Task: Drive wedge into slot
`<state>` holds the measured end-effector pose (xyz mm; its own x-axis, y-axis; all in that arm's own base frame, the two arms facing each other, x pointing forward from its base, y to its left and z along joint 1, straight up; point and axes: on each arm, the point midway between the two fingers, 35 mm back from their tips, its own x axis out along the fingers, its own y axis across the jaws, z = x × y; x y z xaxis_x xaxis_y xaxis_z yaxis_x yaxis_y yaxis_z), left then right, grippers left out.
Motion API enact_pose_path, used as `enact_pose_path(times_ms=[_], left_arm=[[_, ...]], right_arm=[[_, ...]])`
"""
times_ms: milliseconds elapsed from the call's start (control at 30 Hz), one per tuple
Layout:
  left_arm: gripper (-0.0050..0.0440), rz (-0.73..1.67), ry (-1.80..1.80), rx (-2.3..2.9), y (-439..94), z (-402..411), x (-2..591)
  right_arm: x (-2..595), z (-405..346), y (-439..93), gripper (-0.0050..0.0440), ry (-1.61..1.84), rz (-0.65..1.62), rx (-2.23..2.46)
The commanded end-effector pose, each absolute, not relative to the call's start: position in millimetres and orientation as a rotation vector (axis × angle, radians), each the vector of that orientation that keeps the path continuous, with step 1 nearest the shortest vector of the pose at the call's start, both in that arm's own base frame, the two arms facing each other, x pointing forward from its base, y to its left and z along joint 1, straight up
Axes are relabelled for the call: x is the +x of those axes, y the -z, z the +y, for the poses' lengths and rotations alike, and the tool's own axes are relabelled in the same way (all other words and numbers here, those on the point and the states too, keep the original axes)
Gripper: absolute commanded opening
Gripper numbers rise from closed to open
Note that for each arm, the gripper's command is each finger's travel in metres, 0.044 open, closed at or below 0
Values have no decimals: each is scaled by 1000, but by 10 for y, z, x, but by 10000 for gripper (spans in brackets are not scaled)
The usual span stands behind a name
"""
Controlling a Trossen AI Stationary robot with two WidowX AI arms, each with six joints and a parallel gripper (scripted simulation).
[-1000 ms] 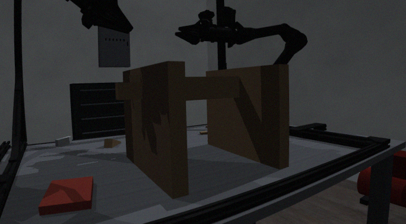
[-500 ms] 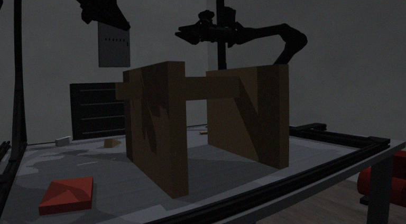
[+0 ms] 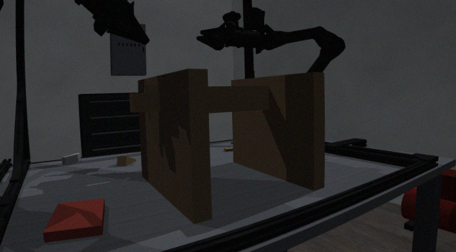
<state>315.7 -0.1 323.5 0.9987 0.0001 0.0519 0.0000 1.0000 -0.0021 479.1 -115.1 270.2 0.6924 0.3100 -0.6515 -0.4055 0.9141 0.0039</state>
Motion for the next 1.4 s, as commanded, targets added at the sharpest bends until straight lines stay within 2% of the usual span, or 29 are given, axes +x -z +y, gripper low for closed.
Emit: enact_pose_path(times_ms=[0, 1367], left_arm=[[440, -52, -1, -2, -3235, 1, 3157], [440, -52, -1, -2, -3235, 1, 3157]], right_arm=[[4788, -1145, -2657, 0, -402, 696, -141], [4811, -1143, -2203, 0, -402, 668, -137]])
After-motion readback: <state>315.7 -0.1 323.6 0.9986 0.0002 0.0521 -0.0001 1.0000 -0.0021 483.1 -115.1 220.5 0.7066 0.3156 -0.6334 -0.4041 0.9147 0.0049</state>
